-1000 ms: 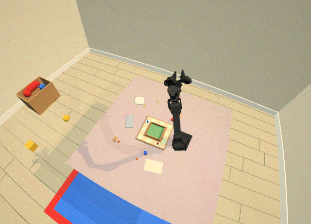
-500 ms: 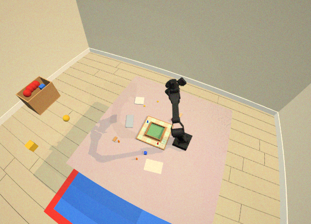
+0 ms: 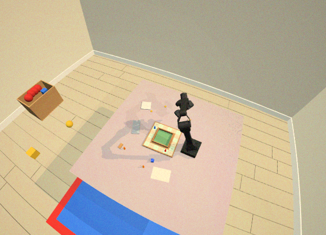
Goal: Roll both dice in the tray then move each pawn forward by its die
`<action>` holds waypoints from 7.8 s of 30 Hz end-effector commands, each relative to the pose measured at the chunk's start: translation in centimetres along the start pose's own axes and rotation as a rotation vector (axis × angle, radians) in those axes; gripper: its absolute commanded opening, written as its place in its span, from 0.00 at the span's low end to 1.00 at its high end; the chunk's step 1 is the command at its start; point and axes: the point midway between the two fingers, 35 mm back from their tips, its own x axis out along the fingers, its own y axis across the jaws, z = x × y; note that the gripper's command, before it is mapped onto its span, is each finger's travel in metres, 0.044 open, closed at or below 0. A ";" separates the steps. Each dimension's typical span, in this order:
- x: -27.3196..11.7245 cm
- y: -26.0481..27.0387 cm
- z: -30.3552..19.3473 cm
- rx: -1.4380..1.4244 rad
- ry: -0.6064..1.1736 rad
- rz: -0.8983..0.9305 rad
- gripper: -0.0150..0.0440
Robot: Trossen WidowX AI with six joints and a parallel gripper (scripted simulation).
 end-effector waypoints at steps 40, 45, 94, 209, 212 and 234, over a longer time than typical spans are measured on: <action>10.1 7.7 -7.8 0.090 0.266 0.310 0.72; 10.1 7.8 -7.8 0.090 0.266 0.310 0.54; -2.9 13.1 -2.4 0.487 0.302 0.224 0.25; -10.9 26.8 -4.6 1.040 -0.280 -0.287 1.00; -8.2 26.5 -5.1 1.044 0.029 -0.185 1.00; -10.5 42.1 -11.1 -0.311 0.175 0.326 0.72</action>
